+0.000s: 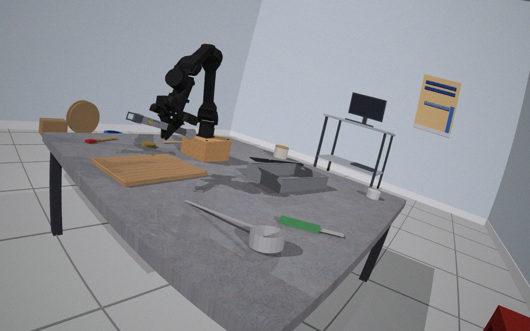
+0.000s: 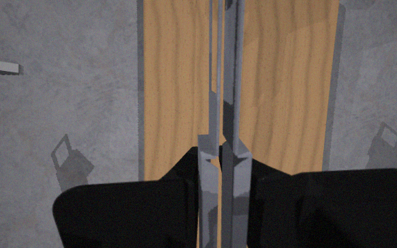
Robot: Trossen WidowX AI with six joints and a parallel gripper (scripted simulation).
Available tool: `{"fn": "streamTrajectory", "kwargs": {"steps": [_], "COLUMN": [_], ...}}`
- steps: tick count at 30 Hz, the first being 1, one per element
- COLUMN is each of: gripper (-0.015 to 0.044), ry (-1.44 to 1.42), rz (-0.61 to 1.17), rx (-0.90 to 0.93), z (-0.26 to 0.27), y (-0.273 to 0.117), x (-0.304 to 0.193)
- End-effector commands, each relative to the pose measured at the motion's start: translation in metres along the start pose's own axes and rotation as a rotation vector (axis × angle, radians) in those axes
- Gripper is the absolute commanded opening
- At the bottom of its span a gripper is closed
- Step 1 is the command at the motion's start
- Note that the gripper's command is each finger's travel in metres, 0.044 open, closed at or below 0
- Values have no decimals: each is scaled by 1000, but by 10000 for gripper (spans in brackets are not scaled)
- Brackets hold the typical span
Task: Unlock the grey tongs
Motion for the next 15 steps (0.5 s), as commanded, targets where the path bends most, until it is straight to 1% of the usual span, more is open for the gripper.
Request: {"fn": "streamTrajectory", "kwargs": {"steps": [1, 15], "gripper": [-150, -150], "ry": [-19, -50], "rz": [-82, -355], "rx": [6, 20], "z": [3, 9], "y": [-4, -7], "x": [-2, -17]}}
Point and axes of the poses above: the point midway between the two fingers, 35 mm back from their tips, its own y axis out along the fingers, its own z axis across the jaws, x = y × z, the point moved 7 cm from there along -y, back along the fingers, and after that the axes turned 6 degrees about y, right-handed, at the moved point
